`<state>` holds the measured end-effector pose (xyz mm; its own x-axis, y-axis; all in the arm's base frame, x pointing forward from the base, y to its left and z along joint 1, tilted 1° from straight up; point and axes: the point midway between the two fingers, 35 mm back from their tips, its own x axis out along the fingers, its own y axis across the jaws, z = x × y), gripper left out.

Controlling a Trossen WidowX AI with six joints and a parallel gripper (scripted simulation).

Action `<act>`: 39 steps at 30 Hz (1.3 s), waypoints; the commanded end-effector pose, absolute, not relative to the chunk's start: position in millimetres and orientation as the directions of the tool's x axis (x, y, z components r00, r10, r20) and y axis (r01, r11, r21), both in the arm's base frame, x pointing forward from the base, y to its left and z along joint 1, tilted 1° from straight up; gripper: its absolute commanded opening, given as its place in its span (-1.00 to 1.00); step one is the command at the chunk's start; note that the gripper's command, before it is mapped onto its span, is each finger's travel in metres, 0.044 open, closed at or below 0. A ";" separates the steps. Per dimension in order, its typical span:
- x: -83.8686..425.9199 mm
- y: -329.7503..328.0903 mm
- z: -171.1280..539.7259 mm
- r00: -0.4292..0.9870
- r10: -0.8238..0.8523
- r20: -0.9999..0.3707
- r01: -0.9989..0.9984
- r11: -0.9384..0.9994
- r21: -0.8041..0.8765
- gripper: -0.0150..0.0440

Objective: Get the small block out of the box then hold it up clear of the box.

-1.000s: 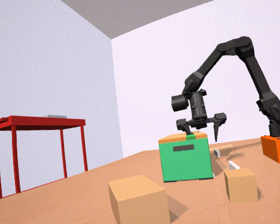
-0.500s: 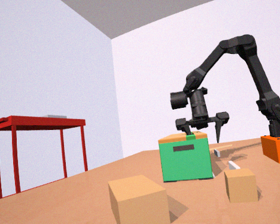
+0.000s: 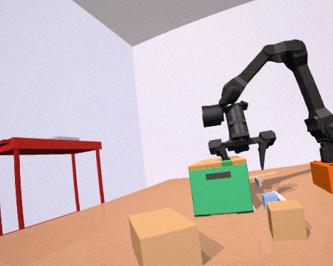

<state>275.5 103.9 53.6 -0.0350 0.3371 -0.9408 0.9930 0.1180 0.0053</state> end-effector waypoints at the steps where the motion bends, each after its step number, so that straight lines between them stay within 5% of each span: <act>1: 278.2 104.6 72.7 -0.028 0.340 -0.940 0.993 0.115 0.012 0.86; 9: 279.5 103.3 110.0 -0.012 0.341 -0.940 0.993 0.114 0.029 0.86; 13: 276.2 104.5 110.3 0.006 0.312 -0.950 0.925 0.359 0.124 0.51; 20: 266.2 112.2 112.5 0.075 0.227 -0.971 0.391 0.889 0.238 0.47; 24: 261.1 117.9 113.2 0.108 0.193 -0.975 -0.042 0.981 0.190 0.47; 32: 251.3 127.8 115.1 0.179 0.138 -0.974 -0.786 0.616 -0.058 0.47; 39: 244.1 134.7 117.3 0.240 0.105 -0.965 -0.971 0.030 -0.239 0.47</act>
